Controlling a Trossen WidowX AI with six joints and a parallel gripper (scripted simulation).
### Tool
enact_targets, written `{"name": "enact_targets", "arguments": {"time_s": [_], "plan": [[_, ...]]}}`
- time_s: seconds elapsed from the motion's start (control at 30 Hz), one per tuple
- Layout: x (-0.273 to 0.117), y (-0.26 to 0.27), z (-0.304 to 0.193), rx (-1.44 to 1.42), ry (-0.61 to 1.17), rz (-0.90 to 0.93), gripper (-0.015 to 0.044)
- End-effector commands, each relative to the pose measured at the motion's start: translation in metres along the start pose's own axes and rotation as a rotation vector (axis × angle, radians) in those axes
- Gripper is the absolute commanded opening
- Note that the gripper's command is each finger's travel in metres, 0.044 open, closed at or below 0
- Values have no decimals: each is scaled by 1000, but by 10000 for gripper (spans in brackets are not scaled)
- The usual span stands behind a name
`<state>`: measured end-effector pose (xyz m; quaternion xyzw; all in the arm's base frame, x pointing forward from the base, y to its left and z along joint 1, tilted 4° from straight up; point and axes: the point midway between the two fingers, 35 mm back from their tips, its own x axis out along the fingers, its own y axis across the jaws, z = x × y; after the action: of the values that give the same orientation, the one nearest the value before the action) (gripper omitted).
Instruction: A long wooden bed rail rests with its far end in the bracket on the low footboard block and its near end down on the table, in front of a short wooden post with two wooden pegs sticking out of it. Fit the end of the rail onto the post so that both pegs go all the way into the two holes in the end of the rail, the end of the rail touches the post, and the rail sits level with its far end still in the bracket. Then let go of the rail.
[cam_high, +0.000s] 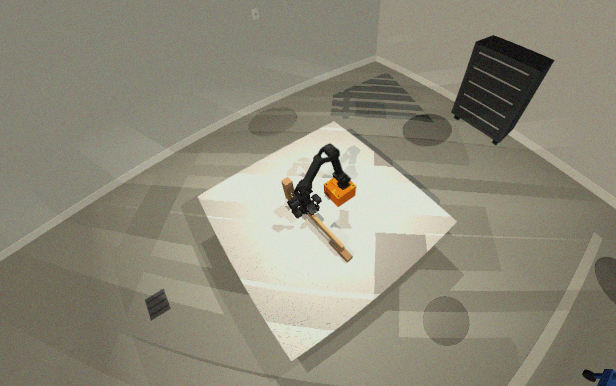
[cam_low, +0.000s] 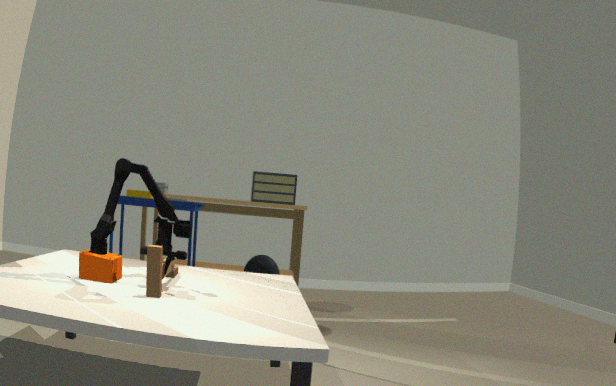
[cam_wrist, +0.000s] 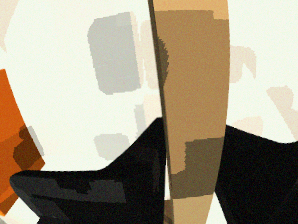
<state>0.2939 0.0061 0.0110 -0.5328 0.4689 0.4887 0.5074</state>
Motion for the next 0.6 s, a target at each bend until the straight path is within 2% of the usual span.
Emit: {"name": "enact_targets", "arguments": {"time_s": [0.0,0.57], "plan": [[-3,-5,1,-3,-4,-17,0],[1,-3,1,-3,-4,-17,0]]}}
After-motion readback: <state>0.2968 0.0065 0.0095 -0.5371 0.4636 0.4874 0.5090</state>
